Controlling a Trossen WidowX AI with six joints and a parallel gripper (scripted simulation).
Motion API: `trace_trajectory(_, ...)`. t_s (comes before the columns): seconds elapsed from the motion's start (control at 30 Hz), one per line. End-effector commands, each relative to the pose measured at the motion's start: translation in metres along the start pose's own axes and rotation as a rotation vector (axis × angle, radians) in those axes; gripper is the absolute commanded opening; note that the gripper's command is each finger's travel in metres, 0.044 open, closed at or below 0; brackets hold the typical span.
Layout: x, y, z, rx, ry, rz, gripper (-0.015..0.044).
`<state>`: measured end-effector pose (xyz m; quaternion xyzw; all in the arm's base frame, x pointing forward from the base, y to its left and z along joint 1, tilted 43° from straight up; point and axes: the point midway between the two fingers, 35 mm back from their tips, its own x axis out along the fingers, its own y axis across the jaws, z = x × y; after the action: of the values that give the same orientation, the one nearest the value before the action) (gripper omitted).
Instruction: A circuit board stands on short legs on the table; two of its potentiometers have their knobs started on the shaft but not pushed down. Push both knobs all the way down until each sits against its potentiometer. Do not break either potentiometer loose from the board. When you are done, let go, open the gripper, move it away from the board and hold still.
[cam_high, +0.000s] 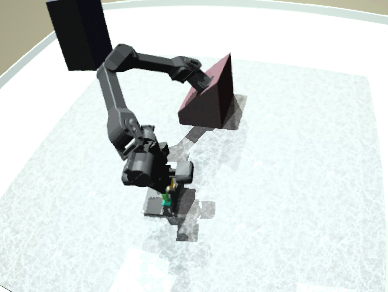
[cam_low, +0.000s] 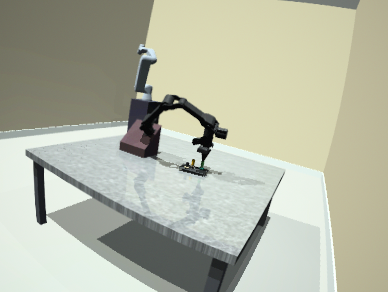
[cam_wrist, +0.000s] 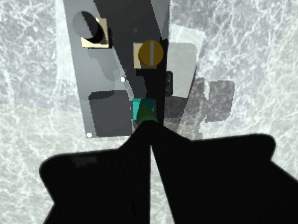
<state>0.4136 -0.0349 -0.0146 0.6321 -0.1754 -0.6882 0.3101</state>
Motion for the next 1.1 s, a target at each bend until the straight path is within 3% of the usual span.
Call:
trace_trajectory(0.0, -0.008, 0.000, 0.000, -0.002, 0.009, -0.009, 0.0000)
trace_trajectory(0.13, -0.014, 0.000, 0.000, -0.008, 0.014, -0.012, 0.0000)
trace_trajectory(0.43, -0.008, -0.001, 0.001, -0.016, 0.008, -0.004, 0.0236)
trace_trajectory(0.7, -0.010, -0.002, 0.007, -0.271, 0.008, -0.002, 0.0440)
trace_trajectory(1.07, -0.014, -0.004, 0.016, -0.655, 0.008, 0.002, 0.0440)
